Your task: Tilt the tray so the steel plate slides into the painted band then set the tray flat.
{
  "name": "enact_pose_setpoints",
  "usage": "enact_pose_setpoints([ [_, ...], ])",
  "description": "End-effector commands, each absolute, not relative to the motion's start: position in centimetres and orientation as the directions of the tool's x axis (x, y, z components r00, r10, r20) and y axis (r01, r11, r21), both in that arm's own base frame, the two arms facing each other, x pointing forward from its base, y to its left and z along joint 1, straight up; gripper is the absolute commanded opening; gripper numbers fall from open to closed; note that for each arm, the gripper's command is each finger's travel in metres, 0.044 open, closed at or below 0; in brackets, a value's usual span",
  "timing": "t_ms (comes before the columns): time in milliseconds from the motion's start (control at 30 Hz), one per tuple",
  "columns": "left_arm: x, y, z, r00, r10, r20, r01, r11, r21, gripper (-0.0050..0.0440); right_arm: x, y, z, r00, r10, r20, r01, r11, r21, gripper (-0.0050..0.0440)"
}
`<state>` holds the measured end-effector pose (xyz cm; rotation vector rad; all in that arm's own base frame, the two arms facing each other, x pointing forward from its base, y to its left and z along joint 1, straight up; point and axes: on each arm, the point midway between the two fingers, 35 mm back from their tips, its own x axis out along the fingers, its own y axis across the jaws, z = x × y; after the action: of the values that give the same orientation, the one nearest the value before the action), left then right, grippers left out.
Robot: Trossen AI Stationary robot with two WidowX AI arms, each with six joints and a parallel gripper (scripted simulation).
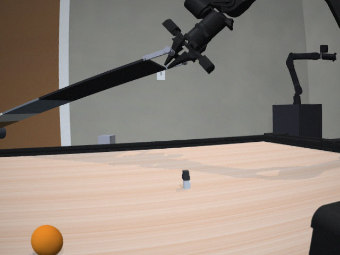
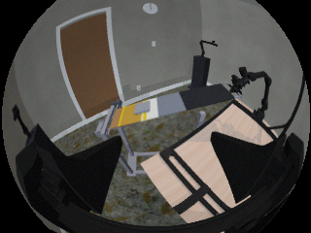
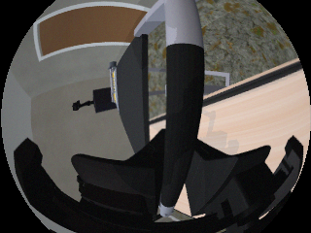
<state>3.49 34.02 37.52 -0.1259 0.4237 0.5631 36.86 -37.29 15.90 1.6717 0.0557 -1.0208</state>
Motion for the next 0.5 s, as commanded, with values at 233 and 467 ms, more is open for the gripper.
enact_pose_setpoints([
  [233,3.47,34.01,37.55,0.762,0.491,-0.422,-0.542,0.840,0.000,0.0440,36.50,-37.28,17.13,0.632,-0.462,-0.622,0.502,-0.367,0.783,0.0000],
  [467,3.47,34.01,37.55,0.762,0.491,-0.422,-0.542,0.840,0.000,0.0440,36.59,-37.35,17.59,0.637,-0.466,-0.614,0.496,-0.363,0.789,0.0000],
])
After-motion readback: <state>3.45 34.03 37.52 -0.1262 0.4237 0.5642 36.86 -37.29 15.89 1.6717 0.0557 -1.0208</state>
